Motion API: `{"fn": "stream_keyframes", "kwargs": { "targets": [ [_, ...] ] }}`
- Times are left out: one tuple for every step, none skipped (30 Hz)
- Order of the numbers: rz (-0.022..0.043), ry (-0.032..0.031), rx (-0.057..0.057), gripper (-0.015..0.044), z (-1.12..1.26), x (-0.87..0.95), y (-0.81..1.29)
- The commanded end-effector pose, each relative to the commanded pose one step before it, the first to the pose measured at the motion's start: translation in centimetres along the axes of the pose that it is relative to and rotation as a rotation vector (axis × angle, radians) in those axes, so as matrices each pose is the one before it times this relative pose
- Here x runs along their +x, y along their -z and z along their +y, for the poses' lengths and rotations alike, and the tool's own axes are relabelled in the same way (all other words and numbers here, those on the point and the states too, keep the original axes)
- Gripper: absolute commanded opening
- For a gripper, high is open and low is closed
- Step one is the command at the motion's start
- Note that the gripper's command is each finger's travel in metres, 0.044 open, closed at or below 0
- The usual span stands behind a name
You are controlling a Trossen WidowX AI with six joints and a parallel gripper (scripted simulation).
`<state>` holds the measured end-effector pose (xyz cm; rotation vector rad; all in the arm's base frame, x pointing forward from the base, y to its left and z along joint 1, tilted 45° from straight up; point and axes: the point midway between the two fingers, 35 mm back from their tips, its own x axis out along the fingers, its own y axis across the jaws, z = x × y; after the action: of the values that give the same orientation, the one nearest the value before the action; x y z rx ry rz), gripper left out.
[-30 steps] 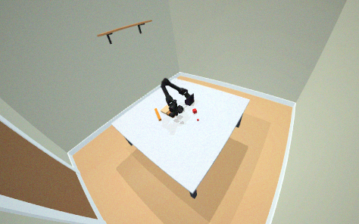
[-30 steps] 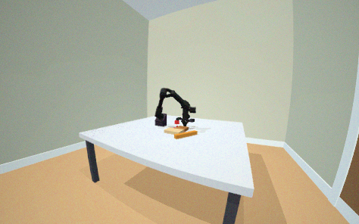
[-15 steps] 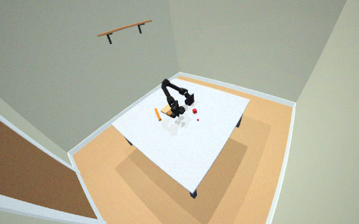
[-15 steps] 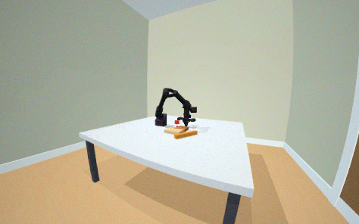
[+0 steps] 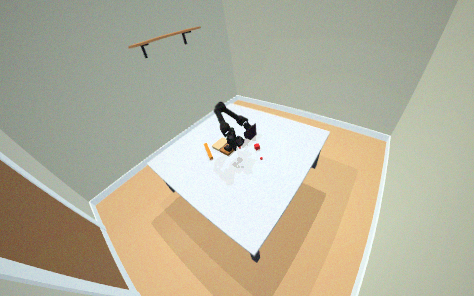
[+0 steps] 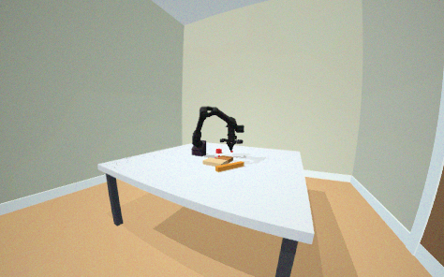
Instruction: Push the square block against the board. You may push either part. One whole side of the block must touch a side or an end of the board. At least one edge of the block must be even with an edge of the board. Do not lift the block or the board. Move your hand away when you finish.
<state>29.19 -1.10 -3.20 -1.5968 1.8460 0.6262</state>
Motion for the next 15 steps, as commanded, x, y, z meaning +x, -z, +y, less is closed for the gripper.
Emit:
{"fn": "stream_keyframes", "kwargs": {
  "targets": [
    [0.0014, -0.01358, 0.0056, 0.0, 0.219, -0.337, 0.312],
    [0.00045, -0.00007, 0.0015, 0.0, 0.051, 0.013, 0.643],
    [0.00092, -0.00015, 0.0023, 0.0, 0.102, 0.03, 0.957],
    [0.00078, -0.00014, 0.0016, 0.0, 0.084, 0.027, 0.633],
    [0.00029, -0.00005, 0.0005, 0.0, 0.031, 0.01, 0.21],
    [0.0, 0.0, 0.0, 0.0, 0.0, 0.0, 0.0],
    [0.0, 0.0, 0.0, 0.0, 0.0, 0.0, 0.0],
    [-0.00029, 0.00009, -0.0001, 0.0, -0.031, 0.312, -0.011],
    [-0.00058, 0.00026, -0.0001, 0.0, -0.075, 0.933, -0.02],
    [0.00002, 0.0003, -0.0001, 0.0, -0.061, 1.537, 0.011],
    [0.00122, 0.00007, 0.0001, 0.0, 0.02, 1.511, 0.063],
    [0.0013, -0.00011, 0.0001, 0.0, 0.051, 0.892, 0.06],
    [0.00053, -0.00006, 0.0001, 0.0, 0.023, 0.295, 0.023],
    [0.0, 0.0, 0.0, 0.0, 0.0, 0.0, 0.0],
    [0.0, 0.0, 0.0, 0.0, 0.0, 0.0, 0.0]
  ]
}}
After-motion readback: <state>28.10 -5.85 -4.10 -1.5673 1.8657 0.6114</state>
